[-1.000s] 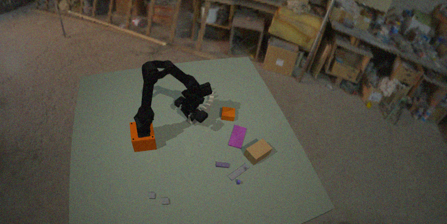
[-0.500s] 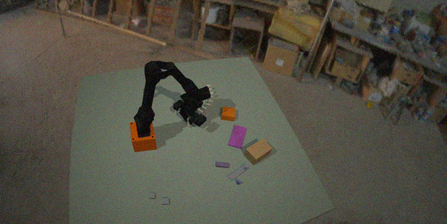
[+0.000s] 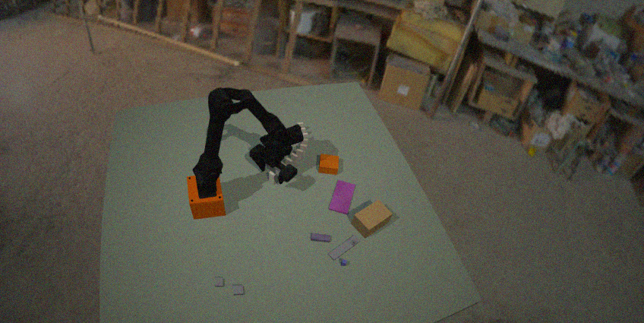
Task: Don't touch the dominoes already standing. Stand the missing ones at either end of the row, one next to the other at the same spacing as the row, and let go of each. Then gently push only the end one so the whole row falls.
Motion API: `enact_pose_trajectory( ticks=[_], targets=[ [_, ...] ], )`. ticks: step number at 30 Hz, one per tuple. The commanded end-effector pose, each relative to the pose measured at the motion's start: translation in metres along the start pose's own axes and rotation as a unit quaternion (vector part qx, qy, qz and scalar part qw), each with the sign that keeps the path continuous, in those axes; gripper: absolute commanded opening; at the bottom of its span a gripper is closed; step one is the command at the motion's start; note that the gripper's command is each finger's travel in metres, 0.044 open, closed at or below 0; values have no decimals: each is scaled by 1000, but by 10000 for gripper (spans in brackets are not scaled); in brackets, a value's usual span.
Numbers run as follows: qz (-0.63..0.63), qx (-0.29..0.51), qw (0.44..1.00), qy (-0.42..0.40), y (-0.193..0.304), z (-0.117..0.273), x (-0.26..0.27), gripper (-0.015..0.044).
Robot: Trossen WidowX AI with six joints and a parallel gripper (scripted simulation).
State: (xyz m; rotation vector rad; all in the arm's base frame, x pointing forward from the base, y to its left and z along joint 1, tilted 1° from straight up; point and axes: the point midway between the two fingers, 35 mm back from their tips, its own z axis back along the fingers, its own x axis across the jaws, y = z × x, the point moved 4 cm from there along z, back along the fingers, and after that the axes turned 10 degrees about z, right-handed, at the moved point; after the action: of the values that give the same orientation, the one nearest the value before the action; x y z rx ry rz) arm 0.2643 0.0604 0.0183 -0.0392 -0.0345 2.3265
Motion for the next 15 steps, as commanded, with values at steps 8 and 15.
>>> enact_pose_trajectory(
  ticks=[8,15],
  targets=[
    [0,0,1000,0,-2,126,0,440],
    [-8,0,1000,0,-1,128,0,414]
  ],
)
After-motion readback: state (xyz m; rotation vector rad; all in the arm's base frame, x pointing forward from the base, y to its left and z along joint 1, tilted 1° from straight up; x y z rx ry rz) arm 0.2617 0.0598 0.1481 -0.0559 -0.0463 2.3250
